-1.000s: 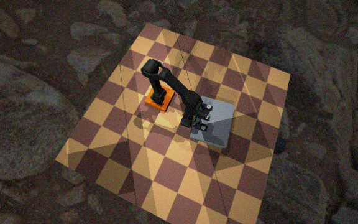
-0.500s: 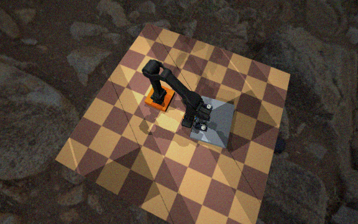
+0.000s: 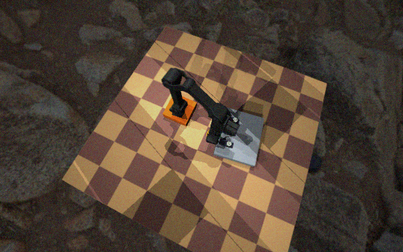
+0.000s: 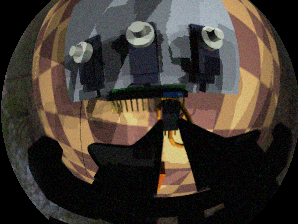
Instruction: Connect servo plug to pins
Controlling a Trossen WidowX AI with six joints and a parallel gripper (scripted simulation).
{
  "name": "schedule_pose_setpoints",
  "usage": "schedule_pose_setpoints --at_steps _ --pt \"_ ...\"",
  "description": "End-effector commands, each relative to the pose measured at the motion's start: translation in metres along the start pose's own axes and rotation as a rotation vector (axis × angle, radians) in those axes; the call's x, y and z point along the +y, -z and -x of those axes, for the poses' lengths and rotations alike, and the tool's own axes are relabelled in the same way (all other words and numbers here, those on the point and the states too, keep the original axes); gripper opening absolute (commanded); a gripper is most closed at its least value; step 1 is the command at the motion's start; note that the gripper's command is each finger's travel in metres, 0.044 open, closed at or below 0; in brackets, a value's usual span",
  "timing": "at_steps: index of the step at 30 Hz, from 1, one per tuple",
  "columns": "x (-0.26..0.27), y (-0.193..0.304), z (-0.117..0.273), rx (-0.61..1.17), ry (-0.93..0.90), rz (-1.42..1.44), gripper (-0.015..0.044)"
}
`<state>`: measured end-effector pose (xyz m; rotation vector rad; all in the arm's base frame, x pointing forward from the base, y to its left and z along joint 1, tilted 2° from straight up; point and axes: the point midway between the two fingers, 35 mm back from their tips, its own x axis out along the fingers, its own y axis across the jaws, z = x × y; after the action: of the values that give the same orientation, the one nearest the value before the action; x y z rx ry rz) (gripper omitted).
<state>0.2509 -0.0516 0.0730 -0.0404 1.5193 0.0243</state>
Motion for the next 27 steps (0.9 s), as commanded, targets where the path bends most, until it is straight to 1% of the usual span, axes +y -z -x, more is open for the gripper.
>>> schedule_pose_setpoints --at_steps 1,10,19,21,25,27 --pt "0.0 -0.005 0.001 -0.006 0.003 -0.004 0.0" --pt "0.0 -0.01 0.001 -0.007 0.003 -0.004 0.0" --pt "-0.001 -0.006 0.001 -0.006 0.003 -0.004 0.0236" --pt "-0.001 -0.007 0.011 -0.006 0.003 -0.004 0.0289" --pt "-0.001 -0.006 0.05 -0.007 0.003 -0.004 0.0394" --pt "-0.001 -0.005 0.059 -0.006 0.003 -0.004 0.044"
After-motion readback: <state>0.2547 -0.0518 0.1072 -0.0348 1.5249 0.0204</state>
